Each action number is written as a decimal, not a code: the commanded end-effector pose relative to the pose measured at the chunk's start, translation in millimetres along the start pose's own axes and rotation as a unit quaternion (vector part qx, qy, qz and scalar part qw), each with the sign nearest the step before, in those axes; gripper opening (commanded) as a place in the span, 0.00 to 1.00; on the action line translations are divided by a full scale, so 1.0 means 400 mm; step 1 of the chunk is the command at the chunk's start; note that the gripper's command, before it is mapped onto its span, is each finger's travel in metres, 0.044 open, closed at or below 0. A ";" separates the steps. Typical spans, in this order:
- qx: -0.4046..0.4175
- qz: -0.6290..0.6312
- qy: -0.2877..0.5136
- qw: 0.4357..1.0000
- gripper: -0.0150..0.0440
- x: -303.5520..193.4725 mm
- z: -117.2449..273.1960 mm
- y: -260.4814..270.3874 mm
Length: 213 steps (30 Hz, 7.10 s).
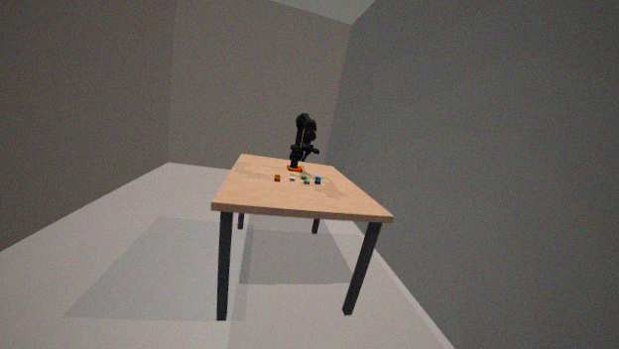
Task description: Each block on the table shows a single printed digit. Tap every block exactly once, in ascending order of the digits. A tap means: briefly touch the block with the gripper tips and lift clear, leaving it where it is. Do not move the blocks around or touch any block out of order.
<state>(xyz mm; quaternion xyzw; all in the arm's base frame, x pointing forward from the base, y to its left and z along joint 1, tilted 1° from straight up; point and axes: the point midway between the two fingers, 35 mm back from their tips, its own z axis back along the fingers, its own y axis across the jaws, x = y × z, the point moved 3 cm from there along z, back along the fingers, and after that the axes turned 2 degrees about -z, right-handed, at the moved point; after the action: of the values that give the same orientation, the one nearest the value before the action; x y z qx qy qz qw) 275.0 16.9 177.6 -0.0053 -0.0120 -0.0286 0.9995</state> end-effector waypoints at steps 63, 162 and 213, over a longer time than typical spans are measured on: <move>-0.004 0.023 0.003 1.000 0.29 -0.005 -0.157 -0.400; 0.001 0.023 0.000 1.000 0.29 0.131 -0.024 -0.140; 0.006 0.023 0.000 1.000 0.60 0.111 -0.138 0.083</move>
<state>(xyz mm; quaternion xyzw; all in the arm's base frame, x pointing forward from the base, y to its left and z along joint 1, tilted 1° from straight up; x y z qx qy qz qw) 326.0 0.0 107.2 -0.0027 -0.0076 -0.0128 0.9999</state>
